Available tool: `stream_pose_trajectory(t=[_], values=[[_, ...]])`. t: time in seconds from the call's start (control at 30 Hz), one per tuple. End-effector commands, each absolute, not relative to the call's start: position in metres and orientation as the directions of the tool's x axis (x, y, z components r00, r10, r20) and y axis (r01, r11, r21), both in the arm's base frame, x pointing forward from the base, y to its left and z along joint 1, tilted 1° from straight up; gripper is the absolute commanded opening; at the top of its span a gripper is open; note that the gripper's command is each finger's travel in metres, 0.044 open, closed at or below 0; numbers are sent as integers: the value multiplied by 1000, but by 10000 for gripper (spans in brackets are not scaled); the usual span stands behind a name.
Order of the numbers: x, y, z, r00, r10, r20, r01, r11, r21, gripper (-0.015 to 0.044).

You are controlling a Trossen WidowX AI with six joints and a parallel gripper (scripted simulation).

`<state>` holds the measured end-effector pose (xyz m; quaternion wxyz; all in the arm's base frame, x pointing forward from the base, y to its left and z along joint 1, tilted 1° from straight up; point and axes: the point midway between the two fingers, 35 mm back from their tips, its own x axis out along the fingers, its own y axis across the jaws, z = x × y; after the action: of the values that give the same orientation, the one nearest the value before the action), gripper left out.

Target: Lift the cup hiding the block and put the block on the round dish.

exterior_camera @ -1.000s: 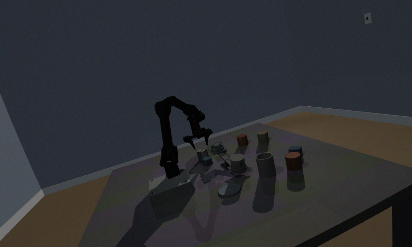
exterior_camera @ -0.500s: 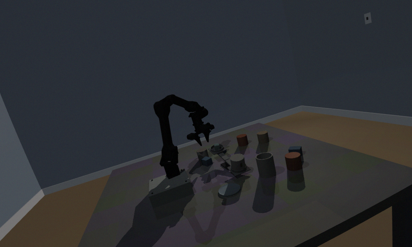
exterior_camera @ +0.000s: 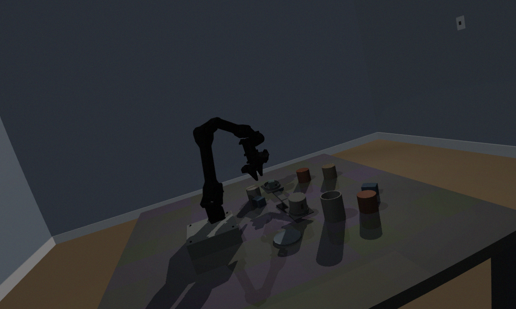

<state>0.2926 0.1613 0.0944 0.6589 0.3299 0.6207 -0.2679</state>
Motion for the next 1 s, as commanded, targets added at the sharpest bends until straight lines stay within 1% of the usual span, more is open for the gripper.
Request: stream_pose_trajectory(t=[0.0,0.23,0.57,0.77,0.97], values=[[305,146,107,122,67,-990,743,655,136,260],[307,140,108,115,63,-991,623,773,122,260],[310,130,109,99,54,-994,325,942,84,260],[312,123,110,89,50,-995,124,990,61,260],[314,117,110,78,46,-996,-82,996,39,260]])
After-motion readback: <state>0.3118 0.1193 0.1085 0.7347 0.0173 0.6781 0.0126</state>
